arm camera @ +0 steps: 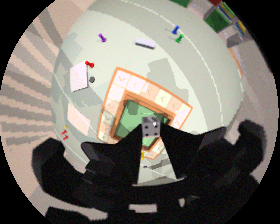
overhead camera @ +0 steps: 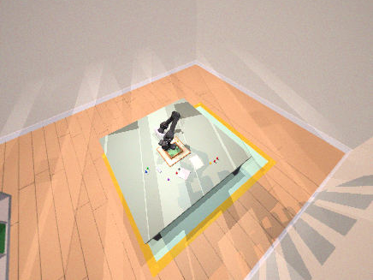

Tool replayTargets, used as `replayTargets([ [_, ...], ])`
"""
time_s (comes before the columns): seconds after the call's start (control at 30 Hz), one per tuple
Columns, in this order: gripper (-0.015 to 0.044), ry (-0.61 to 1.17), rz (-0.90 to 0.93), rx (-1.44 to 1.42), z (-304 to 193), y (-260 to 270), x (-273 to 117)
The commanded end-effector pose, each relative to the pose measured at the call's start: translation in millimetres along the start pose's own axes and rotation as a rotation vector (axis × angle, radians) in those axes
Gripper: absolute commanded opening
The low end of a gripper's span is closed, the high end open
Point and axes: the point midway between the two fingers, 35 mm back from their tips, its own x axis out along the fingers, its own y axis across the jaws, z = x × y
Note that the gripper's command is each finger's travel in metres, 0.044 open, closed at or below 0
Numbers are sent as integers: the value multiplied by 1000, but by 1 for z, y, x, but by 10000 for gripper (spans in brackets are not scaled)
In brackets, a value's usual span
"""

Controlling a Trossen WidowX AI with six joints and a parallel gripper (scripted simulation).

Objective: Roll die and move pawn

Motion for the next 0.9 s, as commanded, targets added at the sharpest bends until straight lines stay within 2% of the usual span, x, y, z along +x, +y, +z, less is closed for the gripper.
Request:
replayTargets([
  [0.0, 0, 5, 4, 128, -13, 6, 5],
  [0.5, 0, 20, 4, 541, -53, 21, 18],
  [0.77, 0, 17, -1, 559, -55, 21, 19],
  [0.87, 0, -41, -53, 558, -56, 19, 23],
])
